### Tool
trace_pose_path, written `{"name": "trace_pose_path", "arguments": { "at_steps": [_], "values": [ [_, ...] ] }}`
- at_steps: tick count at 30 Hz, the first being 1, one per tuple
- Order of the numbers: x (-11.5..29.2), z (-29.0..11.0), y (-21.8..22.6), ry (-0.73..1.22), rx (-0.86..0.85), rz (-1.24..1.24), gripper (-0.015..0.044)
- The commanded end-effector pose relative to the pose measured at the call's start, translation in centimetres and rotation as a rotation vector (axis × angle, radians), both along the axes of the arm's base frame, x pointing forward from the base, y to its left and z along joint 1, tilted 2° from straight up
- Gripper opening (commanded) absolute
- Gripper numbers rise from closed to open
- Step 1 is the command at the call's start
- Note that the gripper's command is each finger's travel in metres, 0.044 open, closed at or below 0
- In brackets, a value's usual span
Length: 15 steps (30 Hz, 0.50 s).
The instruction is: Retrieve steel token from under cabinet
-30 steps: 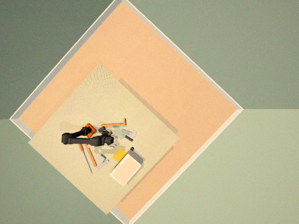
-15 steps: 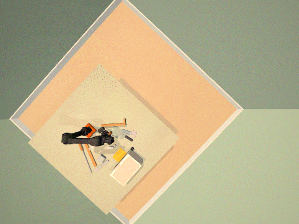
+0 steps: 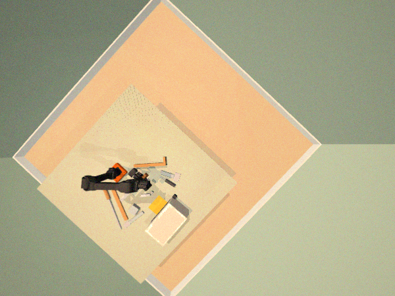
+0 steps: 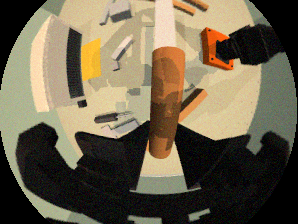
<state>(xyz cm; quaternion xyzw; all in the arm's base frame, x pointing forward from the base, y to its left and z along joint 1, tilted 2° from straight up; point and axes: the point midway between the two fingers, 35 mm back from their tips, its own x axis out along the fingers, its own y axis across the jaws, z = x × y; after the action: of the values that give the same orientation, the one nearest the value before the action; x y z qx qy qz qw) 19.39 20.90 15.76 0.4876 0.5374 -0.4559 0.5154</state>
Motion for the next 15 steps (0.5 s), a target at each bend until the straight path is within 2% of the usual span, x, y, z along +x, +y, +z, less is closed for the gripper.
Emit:
{"name": "trace_pose_path", "arguments": {
  "at_steps": [1,15],
  "values": [
    [0.08,0.14,-0.08,-0.009,-0.005,0.036,0.0000],
    [0.05,0.15,-0.06,-0.015,-0.007,0.146,0.0000]
  ]
}}
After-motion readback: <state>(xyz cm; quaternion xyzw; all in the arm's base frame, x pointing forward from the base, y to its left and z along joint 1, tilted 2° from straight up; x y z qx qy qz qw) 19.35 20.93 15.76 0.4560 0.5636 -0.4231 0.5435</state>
